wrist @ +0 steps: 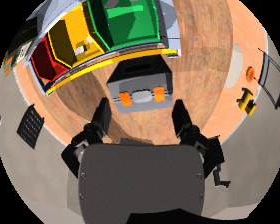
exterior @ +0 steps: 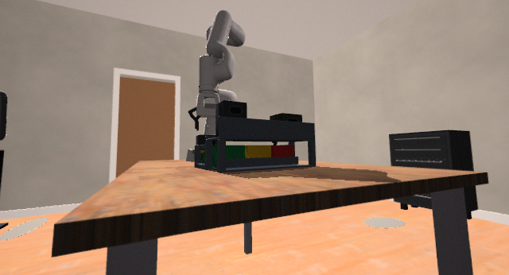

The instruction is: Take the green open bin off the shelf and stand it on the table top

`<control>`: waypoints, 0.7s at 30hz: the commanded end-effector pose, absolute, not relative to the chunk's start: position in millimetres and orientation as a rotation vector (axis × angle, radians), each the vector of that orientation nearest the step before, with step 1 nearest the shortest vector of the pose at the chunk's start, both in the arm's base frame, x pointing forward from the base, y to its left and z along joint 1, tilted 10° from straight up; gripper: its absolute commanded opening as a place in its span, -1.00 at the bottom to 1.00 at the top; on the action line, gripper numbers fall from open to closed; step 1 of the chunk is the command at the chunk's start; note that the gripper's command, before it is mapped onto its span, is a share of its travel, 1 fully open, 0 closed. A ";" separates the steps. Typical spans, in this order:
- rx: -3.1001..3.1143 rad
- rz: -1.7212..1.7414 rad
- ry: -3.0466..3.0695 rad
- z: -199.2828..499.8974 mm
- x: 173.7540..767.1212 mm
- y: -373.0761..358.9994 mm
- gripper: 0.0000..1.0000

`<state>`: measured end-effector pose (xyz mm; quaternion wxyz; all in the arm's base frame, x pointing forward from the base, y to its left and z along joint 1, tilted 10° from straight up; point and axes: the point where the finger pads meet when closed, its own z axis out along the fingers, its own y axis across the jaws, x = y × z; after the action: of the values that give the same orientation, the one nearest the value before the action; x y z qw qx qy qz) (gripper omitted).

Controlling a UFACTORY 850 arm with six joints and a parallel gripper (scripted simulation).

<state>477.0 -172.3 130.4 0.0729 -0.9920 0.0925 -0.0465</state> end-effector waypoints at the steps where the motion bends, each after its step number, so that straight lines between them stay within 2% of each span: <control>1: -2.946 -0.125 0.497 131.1 477.7 -172.8 1.00; 3: -2.912 -0.113 0.649 131.1 477.7 -172.8 1.00; 15: -2.912 -0.113 0.649 131.1 477.7 -172.8 1.00; 21: -2.797 -0.082 1.018 131.1 477.7 -172.8 1.00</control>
<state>477.0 -172.4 130.4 0.0862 -0.9514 0.2937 -0.0338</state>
